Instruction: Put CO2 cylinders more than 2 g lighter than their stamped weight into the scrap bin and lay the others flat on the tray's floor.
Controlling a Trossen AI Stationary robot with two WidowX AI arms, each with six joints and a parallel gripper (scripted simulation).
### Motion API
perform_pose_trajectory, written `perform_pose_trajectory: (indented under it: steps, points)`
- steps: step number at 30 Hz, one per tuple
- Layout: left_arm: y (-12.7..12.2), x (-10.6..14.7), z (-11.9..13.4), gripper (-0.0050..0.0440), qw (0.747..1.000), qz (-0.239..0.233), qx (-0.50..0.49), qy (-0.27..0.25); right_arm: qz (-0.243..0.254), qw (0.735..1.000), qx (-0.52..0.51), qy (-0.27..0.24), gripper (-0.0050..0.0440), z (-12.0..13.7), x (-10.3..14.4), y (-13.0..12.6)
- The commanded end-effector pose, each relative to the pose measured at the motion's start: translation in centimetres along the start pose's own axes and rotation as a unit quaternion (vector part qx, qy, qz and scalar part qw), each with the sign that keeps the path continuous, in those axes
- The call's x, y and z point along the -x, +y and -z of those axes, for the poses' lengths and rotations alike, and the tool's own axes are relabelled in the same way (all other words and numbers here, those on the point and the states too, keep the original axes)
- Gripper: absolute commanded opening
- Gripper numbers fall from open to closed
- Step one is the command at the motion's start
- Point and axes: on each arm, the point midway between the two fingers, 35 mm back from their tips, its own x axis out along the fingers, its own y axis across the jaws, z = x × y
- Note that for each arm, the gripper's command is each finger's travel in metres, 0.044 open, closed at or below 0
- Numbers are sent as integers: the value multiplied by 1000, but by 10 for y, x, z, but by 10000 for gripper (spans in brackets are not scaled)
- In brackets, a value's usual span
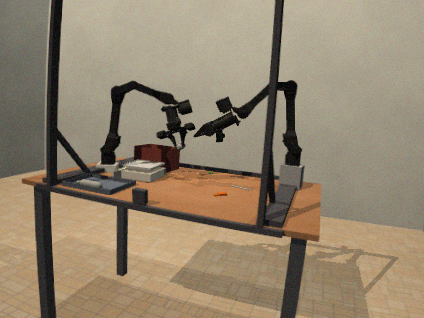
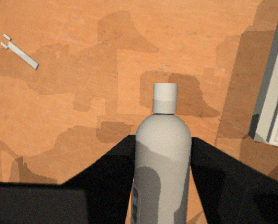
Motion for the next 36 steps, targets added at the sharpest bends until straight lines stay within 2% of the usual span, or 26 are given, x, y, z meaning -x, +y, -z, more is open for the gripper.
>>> perform_pose_trajectory:
  steps: [1,5,7,11,14,21,28,30,33,36]
  points:
    - [7,9,-3,-50,1000,-16,-4,1,1,1000,0,12,440,10,3,0]
    - [10,9,-4,-50,1000,-15,24,7,12,1000,-21,-3,440,4,-3,-15]
    - [10,8,-5,-50,998,-13,58,11,15,999,-46,-10,440,1,3,-25]
    - [13,9,-9,-50,986,-14,161,26,10,985,-170,2,440,10,20,-21]
    - [13,10,-10,-50,983,-16,181,29,8,980,-198,7,440,13,23,-18]
    - [16,11,-15,-50,950,-23,307,46,8,928,-371,44,440,33,45,2]
    - [19,13,-20,-50,910,-35,408,59,16,854,-513,78,440,48,66,20]
    - [19,13,-20,-50,910,-35,408,59,16,854,-513,78,440,48,66,20]
    - [20,14,-21,-50,892,-40,445,63,24,816,-571,92,440,55,75,27]
    - [21,15,-23,-50,870,-47,486,67,35,765,-635,108,440,62,87,35]
